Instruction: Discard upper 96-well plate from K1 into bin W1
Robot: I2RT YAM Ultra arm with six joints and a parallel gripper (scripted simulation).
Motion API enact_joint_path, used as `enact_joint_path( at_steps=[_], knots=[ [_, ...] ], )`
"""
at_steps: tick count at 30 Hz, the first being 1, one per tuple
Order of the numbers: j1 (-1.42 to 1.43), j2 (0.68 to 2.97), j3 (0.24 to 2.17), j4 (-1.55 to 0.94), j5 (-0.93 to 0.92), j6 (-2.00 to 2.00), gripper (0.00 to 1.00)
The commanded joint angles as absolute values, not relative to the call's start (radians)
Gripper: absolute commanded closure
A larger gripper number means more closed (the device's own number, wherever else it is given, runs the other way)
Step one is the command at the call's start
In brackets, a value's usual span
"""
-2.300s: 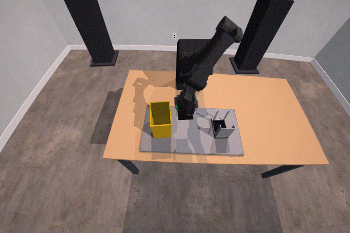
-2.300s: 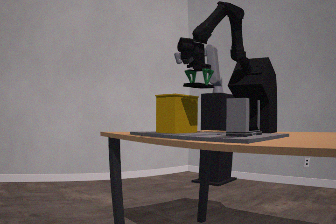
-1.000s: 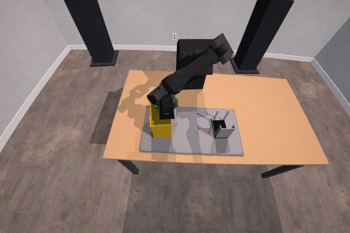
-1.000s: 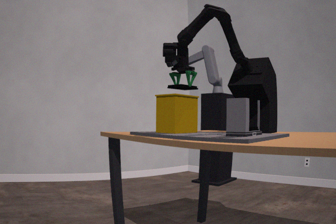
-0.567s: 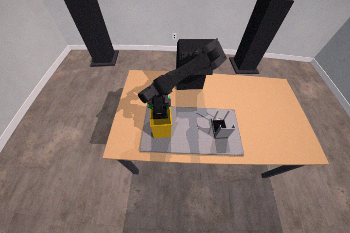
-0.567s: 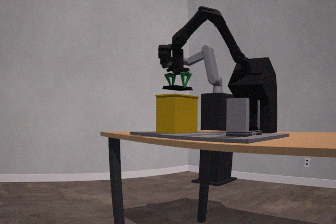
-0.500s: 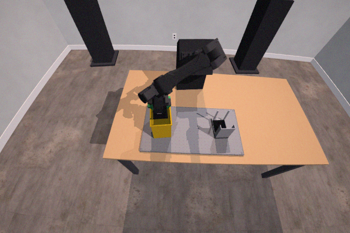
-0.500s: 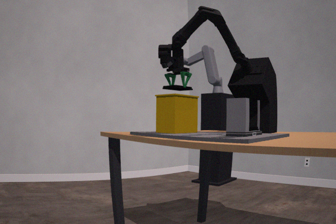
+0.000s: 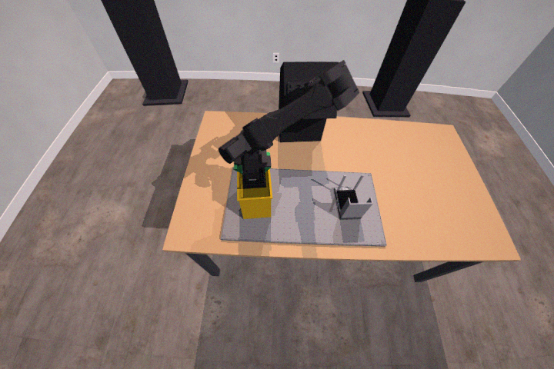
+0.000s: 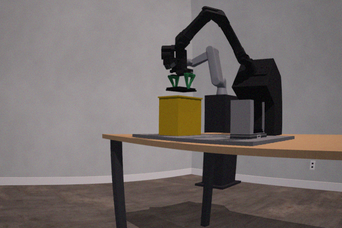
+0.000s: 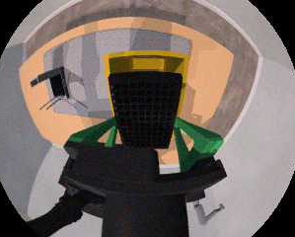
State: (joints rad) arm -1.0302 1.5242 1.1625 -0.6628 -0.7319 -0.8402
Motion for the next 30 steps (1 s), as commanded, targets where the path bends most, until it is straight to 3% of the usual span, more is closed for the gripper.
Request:
enact_joint_path(
  at_steps=[1, 30],
  knots=[
    [-1.046, 1.525, 1.205, -0.679, -0.746, -0.841, 1.00],
    [-1.046, 1.509, 1.209, -0.669, -0.746, -0.841, 1.00]
  ],
)
